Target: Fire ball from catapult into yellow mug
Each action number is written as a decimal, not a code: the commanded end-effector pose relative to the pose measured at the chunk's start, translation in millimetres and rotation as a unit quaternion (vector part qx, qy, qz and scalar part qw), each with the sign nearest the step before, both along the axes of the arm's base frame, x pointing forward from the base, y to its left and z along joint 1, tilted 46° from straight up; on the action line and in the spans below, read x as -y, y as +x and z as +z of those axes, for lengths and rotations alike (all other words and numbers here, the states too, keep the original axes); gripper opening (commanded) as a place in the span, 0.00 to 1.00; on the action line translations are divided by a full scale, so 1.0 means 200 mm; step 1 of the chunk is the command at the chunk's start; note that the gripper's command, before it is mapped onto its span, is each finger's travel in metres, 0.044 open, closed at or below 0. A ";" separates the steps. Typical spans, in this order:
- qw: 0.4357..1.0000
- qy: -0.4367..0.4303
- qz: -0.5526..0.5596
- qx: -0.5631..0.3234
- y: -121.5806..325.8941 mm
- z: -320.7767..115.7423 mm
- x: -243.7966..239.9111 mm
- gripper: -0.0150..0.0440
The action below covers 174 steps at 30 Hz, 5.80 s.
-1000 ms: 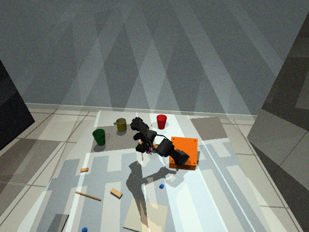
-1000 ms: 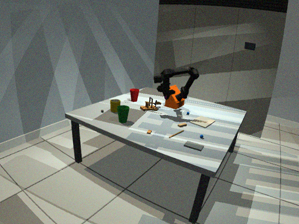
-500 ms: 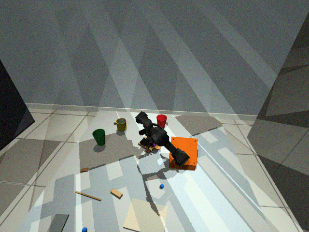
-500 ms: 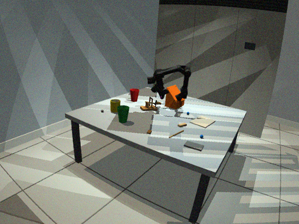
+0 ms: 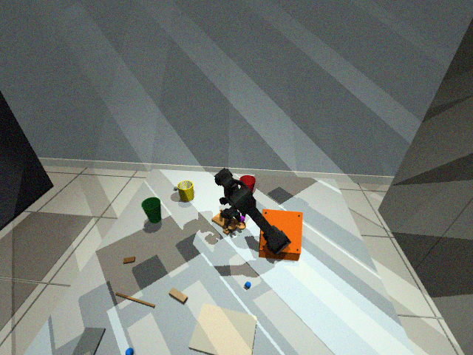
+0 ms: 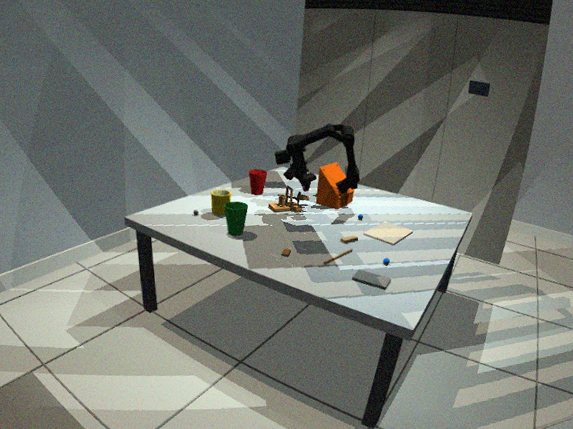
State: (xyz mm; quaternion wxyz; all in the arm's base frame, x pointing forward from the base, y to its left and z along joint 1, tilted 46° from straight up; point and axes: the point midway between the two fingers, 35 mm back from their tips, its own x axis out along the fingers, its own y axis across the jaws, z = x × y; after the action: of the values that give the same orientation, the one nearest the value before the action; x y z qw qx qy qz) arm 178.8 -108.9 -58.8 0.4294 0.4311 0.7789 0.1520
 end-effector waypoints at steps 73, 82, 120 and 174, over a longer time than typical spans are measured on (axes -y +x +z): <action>0.851 -0.322 -0.338 0.239 1.22 0.02 1.24 1.00; 0.847 -0.323 -0.344 0.246 1.25 0.03 1.26 1.00; 0.847 -0.323 -0.342 0.246 1.25 0.03 1.25 0.25; 0.798 -0.196 0.456 0.342 0.52 0.26 0.10 0.25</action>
State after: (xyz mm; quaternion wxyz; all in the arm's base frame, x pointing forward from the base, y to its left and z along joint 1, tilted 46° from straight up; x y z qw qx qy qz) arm 296.7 -137.2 -8.7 0.6462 -0.1208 0.6989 0.2818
